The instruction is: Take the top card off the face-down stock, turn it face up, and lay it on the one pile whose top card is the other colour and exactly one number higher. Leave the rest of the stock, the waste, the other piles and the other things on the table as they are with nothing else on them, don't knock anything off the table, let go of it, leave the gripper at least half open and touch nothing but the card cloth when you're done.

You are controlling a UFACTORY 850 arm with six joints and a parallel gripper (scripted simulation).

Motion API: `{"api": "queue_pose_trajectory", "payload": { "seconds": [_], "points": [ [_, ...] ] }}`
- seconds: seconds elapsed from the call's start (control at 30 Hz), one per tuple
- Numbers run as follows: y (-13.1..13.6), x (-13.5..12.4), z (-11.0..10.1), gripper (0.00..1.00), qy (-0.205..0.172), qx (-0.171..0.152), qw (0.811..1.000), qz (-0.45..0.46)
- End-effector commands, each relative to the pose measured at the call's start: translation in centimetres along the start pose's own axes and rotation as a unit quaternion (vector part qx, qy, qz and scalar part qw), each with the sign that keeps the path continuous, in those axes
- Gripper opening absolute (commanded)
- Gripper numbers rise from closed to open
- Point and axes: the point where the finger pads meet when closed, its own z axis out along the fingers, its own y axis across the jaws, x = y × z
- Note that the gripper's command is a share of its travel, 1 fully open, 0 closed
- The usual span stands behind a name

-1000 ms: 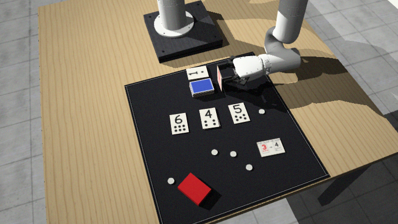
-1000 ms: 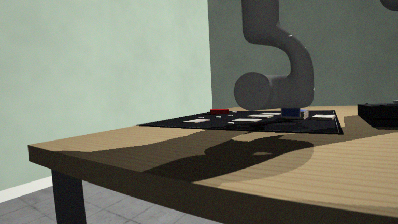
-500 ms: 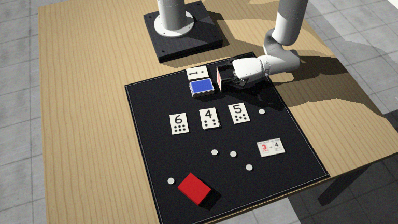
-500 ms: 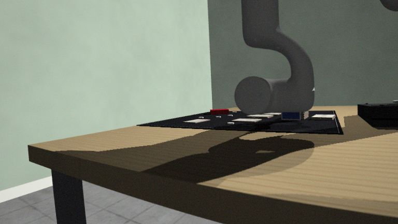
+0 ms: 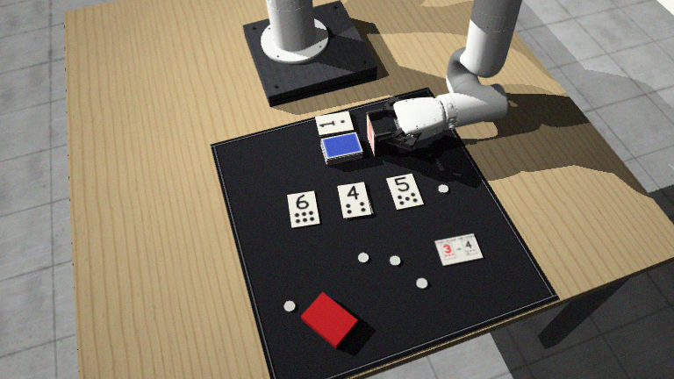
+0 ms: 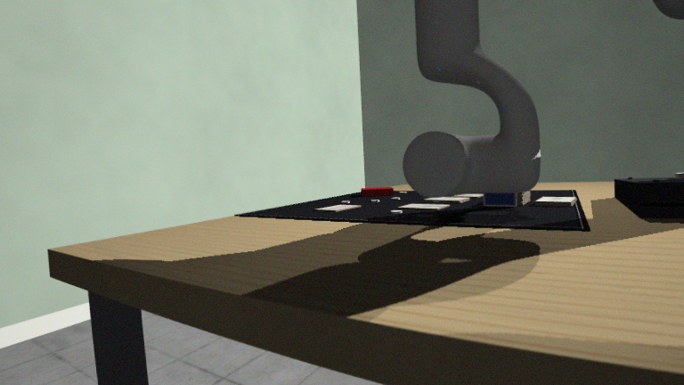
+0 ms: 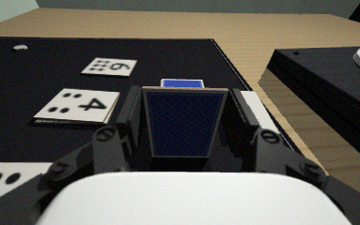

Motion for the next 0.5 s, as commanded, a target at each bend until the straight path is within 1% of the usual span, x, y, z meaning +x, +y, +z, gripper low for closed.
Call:
{"api": "queue_pose_trajectory", "payload": {
  "seconds": [0.0,0.47],
  "points": [
    [-0.03,0.04,-0.04,0.72,0.000,0.000,1.000,0.001],
    [-0.03,0.04,-0.04,0.73,0.000,0.000,1.000,0.001]
  ]
}}
